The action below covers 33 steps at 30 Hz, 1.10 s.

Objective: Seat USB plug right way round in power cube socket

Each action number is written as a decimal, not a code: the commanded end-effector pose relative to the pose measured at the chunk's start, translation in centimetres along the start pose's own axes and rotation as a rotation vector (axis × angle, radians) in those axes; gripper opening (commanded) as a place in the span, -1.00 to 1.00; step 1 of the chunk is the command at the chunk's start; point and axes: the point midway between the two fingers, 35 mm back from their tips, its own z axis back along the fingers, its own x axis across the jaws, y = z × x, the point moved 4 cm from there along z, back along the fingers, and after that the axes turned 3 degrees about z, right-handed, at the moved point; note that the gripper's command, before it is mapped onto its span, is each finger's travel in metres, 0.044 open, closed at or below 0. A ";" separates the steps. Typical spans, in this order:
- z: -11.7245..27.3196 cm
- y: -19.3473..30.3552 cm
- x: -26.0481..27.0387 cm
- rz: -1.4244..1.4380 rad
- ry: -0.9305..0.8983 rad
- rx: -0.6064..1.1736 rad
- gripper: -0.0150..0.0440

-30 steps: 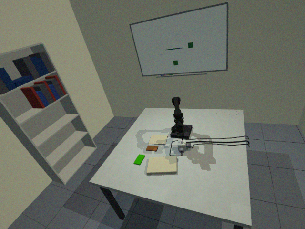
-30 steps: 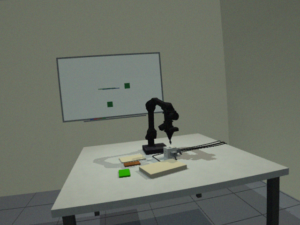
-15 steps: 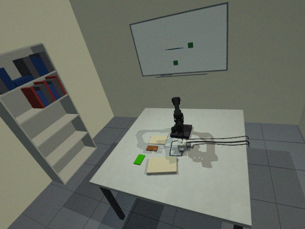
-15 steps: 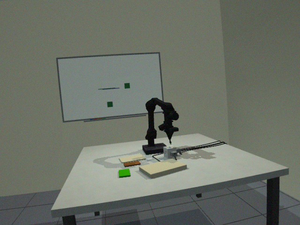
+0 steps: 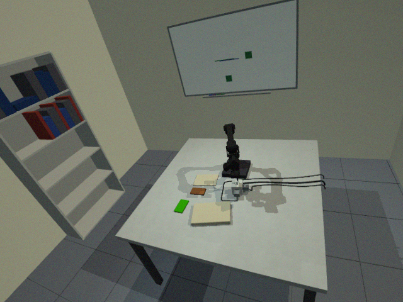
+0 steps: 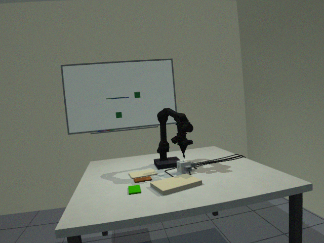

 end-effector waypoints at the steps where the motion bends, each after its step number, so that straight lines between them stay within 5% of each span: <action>1: -0.1 -0.1 0.0 -0.006 0.000 -0.007 -0.49; 33: -0.5 -0.2 0.0 -0.033 0.001 -0.021 -0.49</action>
